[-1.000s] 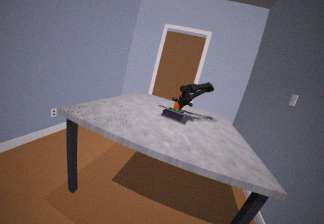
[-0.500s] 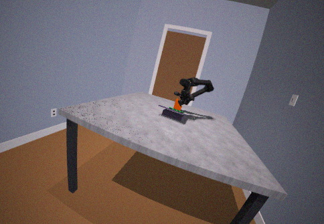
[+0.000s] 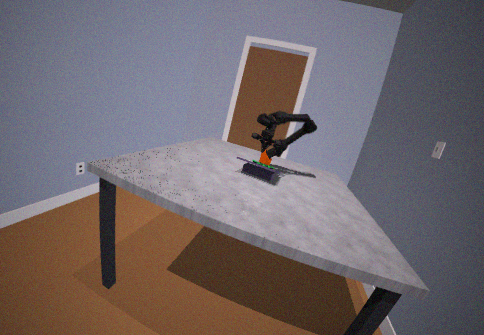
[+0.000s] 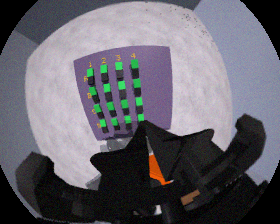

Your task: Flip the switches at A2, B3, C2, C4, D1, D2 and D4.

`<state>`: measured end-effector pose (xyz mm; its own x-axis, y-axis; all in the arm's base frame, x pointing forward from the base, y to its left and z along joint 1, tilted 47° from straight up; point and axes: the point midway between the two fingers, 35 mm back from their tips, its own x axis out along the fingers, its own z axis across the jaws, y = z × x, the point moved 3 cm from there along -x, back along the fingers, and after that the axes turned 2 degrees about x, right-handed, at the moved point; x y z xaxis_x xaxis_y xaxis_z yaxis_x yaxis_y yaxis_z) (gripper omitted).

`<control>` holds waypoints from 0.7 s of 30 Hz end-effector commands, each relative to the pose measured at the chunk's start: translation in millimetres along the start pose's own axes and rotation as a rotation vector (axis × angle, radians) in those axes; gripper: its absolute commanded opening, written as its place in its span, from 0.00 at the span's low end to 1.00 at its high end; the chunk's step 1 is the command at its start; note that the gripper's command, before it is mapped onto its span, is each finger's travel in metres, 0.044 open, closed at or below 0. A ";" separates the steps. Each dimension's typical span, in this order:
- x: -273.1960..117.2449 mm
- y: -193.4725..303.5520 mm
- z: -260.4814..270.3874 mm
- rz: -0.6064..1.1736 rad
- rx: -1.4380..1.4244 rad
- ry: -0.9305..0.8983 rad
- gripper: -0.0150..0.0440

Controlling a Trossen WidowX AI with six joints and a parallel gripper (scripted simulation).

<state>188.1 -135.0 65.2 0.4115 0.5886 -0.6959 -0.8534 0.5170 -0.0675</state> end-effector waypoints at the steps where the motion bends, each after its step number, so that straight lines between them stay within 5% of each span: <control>1: 18.5 1.7 -4.3 0.000 0.000 -0.002 0.25; 21: 49.3 3.7 -3.4 -0.014 -0.001 -0.006 0.25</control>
<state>203.7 -110.2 32.5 0.4283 0.5763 -0.6960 -0.8490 0.5205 -0.0915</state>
